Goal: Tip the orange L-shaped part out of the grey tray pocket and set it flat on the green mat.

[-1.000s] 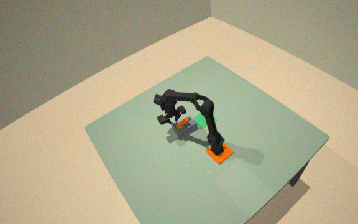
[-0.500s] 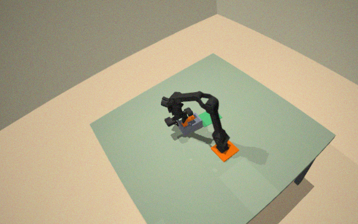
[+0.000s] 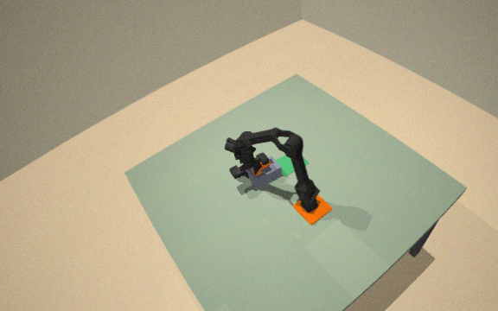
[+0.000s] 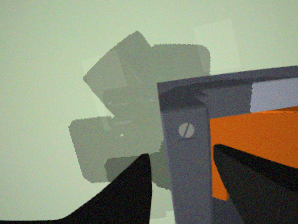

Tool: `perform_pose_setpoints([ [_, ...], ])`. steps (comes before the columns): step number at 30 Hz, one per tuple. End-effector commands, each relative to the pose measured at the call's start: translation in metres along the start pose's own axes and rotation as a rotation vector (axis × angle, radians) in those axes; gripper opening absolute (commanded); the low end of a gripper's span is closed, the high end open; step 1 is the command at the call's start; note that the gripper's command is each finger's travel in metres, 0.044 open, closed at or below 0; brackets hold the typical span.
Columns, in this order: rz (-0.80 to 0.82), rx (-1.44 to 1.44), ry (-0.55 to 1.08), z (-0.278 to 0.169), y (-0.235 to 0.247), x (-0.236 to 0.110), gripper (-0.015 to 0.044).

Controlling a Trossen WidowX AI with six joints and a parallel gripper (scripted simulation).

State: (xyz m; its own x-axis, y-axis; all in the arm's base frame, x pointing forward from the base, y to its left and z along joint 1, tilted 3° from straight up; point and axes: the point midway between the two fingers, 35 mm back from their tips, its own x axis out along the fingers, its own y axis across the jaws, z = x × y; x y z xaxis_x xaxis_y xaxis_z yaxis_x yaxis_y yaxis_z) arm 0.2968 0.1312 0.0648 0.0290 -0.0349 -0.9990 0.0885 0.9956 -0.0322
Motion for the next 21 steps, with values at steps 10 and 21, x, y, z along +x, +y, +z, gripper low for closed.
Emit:
perform_pose_setpoints([
  [10, -0.009, -0.007, 0.009, -0.0013, -0.0013, 0.0089, 0.0180],
  [21, -0.004, 0.000, 0.007, -0.0013, -0.0007, 0.0074, 0.0180],
])
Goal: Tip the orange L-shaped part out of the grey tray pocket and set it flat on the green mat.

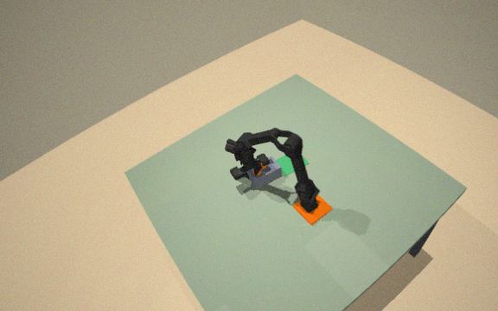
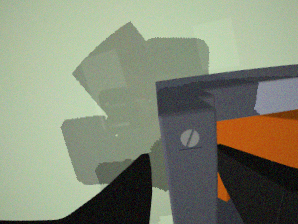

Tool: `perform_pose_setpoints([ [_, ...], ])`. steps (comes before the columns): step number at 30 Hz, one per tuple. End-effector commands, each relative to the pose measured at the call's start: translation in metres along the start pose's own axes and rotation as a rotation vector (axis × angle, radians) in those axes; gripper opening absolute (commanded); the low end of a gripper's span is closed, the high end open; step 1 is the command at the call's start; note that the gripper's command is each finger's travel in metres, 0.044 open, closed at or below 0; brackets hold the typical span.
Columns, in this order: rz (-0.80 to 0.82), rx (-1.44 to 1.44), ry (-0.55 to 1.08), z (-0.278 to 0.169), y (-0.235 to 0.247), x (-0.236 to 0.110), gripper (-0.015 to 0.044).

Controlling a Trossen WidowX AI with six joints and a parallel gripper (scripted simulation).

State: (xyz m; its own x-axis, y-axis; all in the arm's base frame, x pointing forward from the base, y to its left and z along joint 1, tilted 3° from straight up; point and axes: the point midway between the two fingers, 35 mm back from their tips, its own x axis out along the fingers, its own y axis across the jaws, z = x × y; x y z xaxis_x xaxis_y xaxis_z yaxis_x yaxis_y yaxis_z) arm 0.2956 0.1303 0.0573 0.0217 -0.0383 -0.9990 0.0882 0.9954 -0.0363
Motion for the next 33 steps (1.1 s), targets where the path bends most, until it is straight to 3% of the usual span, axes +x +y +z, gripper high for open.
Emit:
perform_pose_setpoints([
  [1, 0.000, 0.000, 0.000, 0.000, 0.000, 0.000, 0.0180],
  [15, -0.004, -0.006, 0.002, 0.000, 0.012, -0.014, 0.0180],
  [25, -0.004, -0.006, 0.002, 0.001, 0.000, -0.107, 0.0180],
  [33, 0.002, 0.001, -0.004, 0.002, 0.002, -0.106, 0.0180],
])
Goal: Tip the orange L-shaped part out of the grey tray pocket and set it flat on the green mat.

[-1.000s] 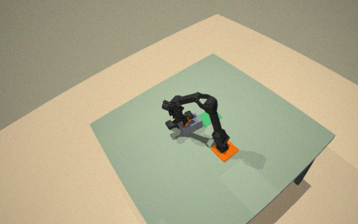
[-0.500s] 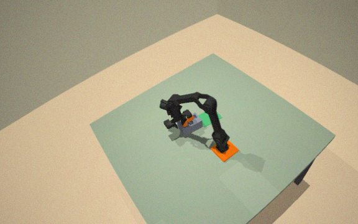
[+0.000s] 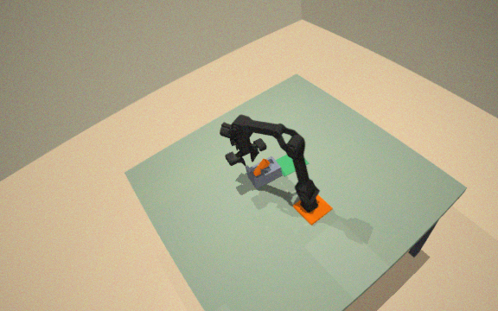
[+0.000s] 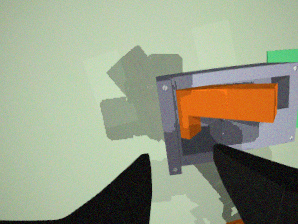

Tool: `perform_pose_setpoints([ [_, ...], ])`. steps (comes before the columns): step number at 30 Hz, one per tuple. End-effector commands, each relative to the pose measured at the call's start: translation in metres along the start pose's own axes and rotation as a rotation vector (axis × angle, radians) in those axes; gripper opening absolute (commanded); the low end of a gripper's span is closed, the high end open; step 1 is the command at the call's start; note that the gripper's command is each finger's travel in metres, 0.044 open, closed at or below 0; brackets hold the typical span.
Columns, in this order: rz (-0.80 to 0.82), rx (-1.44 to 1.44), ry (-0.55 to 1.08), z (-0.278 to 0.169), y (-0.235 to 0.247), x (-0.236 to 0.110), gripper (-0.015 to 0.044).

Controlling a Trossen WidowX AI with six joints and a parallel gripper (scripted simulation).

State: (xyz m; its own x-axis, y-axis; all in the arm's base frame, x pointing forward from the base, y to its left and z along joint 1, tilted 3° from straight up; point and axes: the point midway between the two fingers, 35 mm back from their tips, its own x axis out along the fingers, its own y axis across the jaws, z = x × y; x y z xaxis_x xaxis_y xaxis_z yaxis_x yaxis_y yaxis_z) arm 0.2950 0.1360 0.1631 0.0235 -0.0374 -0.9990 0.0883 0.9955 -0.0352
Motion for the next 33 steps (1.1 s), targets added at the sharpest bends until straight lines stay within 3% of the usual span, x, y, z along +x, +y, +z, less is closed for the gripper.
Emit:
perform_pose_setpoints([
  [1, 0.001, 0.000, -0.002, 0.000, 0.000, 0.000, 0.0180],
  [21, 0.001, 0.000, -0.002, 0.000, 0.000, 0.000, 0.0180],
  [22, 0.001, -0.013, -0.002, 0.000, -0.001, 0.000, 0.0206],
  [25, 0.000, -0.134, -0.002, 0.002, -0.007, 0.000, 0.0280],
  [33, -0.005, -0.779, 0.002, 0.008, -0.040, -0.002, 0.0280],
])
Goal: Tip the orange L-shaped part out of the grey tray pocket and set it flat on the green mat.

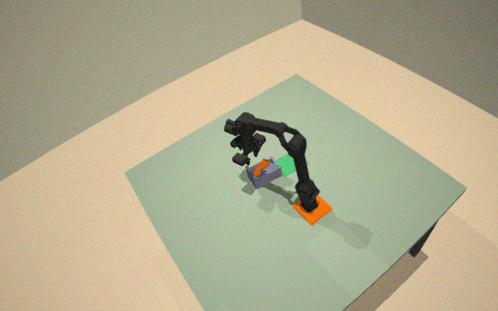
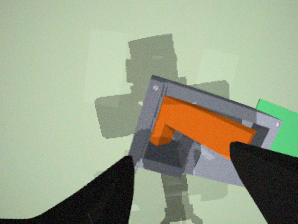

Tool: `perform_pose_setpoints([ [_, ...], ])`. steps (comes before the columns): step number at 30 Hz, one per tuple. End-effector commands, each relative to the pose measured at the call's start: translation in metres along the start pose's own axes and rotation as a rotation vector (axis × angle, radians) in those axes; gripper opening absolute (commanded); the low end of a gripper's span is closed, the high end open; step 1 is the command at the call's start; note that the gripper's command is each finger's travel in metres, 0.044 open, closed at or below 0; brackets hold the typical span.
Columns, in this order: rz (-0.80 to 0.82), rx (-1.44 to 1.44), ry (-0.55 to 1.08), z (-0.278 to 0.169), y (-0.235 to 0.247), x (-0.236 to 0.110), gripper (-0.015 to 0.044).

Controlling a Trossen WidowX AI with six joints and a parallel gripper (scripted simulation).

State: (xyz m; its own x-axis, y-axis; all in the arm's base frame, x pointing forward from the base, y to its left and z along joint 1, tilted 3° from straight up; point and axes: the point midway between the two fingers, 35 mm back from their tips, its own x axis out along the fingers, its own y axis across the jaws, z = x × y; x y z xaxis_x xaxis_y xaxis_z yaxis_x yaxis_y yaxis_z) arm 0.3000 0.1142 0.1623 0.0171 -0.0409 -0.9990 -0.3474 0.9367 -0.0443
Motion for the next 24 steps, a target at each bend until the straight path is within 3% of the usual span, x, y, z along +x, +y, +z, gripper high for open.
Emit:
perform_pose_setpoints([
  [1, -0.006, -0.420, -0.004, -0.008, -0.021, -0.004, 0.0280],
  [10, -0.008, -1.120, 0.005, -0.022, -0.054, -0.005, 0.0280],
  [24, -0.008, -1.134, 0.005, -0.022, -0.055, -0.002, 0.0280],
])
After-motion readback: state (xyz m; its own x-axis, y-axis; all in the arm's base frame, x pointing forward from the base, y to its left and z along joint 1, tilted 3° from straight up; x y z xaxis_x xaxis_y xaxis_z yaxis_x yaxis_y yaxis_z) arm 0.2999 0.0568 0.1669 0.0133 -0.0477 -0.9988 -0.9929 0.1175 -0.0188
